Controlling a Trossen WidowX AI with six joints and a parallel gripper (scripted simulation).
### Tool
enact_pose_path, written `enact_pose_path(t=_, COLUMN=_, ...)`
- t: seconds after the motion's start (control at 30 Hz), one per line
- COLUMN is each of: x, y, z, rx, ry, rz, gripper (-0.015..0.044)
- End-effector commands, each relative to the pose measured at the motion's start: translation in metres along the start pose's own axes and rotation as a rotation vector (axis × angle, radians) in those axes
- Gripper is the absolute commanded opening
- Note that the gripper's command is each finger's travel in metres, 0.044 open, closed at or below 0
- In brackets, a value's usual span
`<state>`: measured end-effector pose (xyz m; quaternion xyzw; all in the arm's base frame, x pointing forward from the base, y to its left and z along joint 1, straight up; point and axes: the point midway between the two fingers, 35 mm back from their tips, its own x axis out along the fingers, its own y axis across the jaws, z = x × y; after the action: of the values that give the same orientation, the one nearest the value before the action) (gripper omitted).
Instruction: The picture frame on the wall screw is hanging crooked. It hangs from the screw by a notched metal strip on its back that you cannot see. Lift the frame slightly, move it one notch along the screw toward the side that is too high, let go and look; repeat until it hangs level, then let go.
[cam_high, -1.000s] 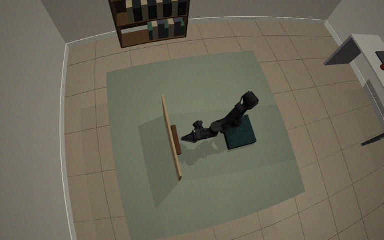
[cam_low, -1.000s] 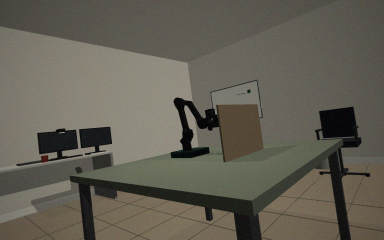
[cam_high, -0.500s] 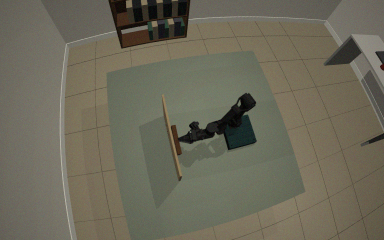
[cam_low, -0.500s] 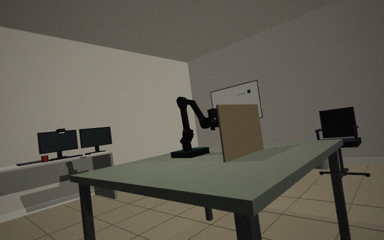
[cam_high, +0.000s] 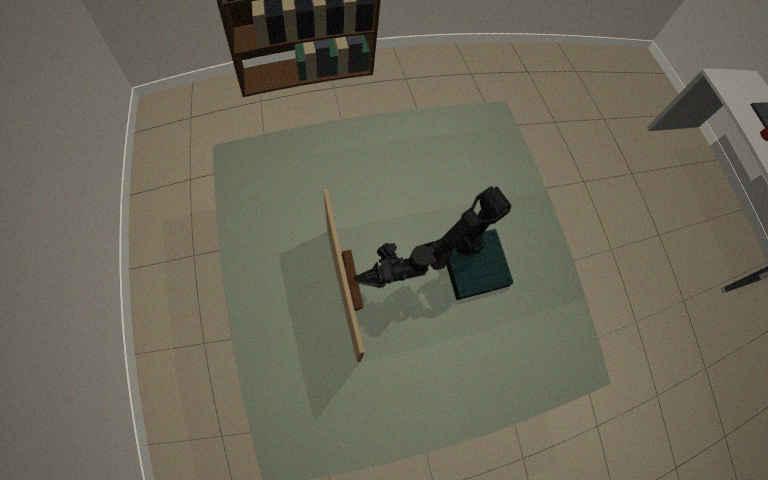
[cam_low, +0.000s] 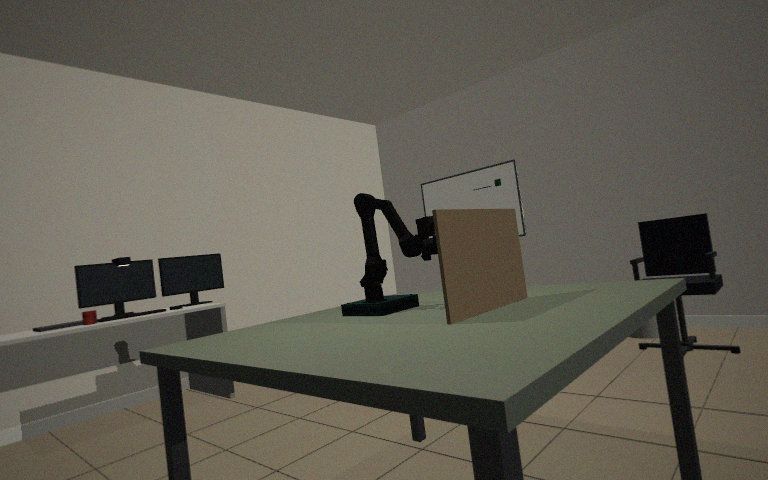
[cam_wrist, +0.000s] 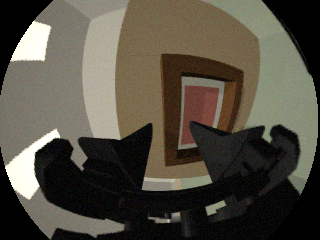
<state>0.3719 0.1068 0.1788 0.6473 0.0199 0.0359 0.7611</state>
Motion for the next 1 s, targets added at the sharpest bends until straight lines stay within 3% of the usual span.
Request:
enact_pose_path(t=0.0, x=0.0004, y=0.0007, z=-0.0004, rx=0.006, ry=0.003, rz=0.003, gripper=0.026)
enact_pose_path(t=0.67, x=0.0006, y=0.0012, z=-0.0007, rx=0.006, ry=0.003, rz=0.003, gripper=0.026)
enact_pose_path(t=0.9, x=0.0006, y=0.0012, z=-0.0007, rx=0.006, ry=0.003, rz=0.003, gripper=0.0076)
enact_pose_path(t=0.97, x=0.0006, y=0.0012, z=-0.0007, rx=0.006, ry=0.003, rz=0.003, gripper=0.0063)
